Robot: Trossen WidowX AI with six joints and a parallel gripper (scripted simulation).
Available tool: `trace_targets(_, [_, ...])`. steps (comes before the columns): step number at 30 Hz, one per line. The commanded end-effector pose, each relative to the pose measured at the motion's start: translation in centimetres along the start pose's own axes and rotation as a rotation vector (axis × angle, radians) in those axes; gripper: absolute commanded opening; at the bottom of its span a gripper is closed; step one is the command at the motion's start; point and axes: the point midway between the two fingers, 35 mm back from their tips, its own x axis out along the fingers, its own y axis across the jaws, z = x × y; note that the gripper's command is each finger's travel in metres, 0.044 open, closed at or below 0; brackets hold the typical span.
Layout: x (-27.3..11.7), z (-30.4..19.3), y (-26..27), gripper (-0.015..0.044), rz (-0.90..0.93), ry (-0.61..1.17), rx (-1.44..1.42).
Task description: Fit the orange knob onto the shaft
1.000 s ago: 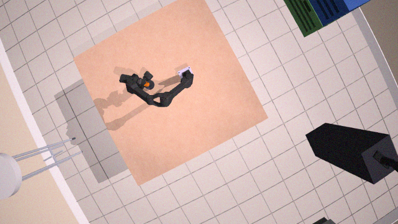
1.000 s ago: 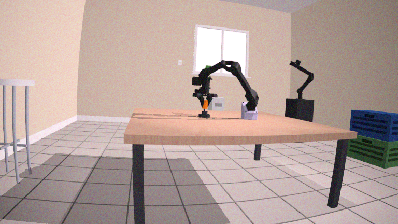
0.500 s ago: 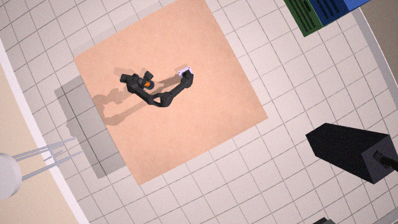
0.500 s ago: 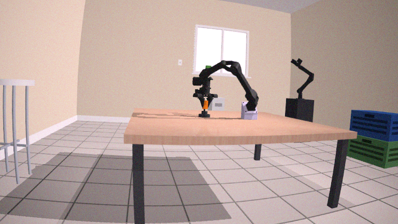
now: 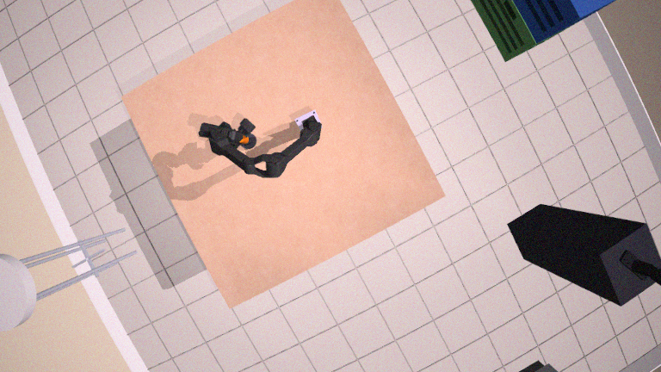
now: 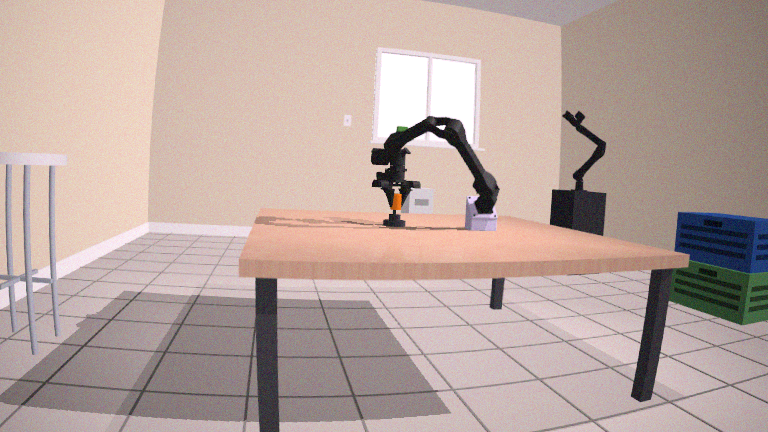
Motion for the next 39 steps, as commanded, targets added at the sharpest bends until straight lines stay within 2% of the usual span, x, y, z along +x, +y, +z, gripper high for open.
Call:
trace_targets(1, [-0.38,0.15,0.28,0.0000,0.005,-0.005,0.091])
trace_targets(4, [-0.44,0.26,0.50,0.0000,0.005,-0.005,0.176])
trace_targets(29, [-0.32,0.20,0.28,0.0000,0.005,-0.005,0.176])
trace_targets(39, [-0.13,0.07,-0.17,0.0000,0.006,-0.004,0.386])
